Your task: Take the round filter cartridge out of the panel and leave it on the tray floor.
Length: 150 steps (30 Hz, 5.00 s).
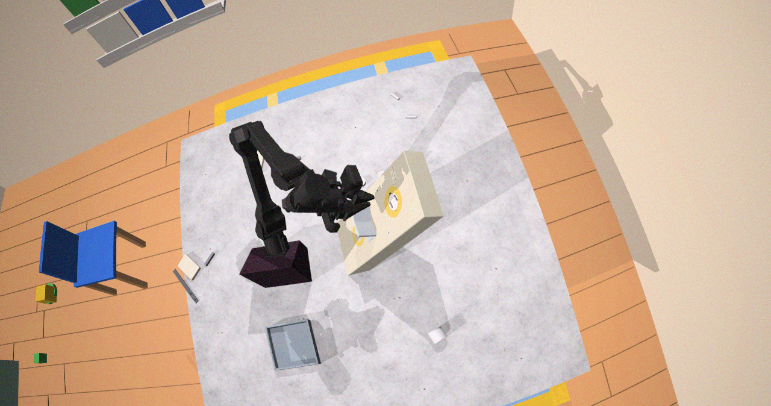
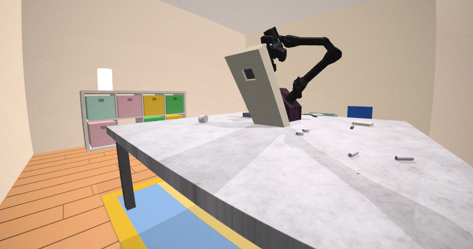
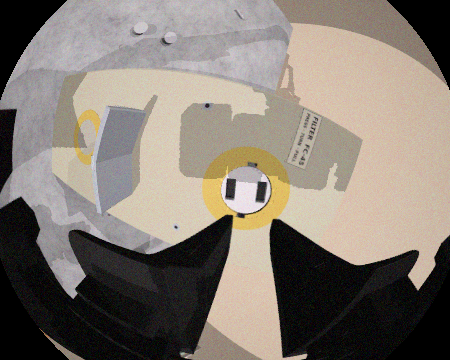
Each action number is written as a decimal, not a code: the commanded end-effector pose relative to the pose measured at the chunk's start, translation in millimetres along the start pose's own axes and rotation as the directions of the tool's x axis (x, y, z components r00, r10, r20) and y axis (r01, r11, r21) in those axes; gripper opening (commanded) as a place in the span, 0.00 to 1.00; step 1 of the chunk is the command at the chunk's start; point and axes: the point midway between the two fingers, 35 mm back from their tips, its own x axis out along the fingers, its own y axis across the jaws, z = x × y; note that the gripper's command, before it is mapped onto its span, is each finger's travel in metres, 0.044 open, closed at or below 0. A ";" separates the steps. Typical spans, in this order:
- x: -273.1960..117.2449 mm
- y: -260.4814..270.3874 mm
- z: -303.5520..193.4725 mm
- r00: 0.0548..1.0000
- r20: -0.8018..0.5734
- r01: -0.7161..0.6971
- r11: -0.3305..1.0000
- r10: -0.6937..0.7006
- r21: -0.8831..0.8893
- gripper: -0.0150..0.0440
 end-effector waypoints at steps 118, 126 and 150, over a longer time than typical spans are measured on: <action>56.9 3.6 -2.8 1.000 0.001 -0.001 1.000 0.001 0.001 0.44; 56.9 4.0 -2.7 1.000 0.001 -0.001 1.000 0.001 0.001 0.44; 59.9 4.1 -2.9 1.000 0.001 -0.001 1.000 0.001 0.001 0.44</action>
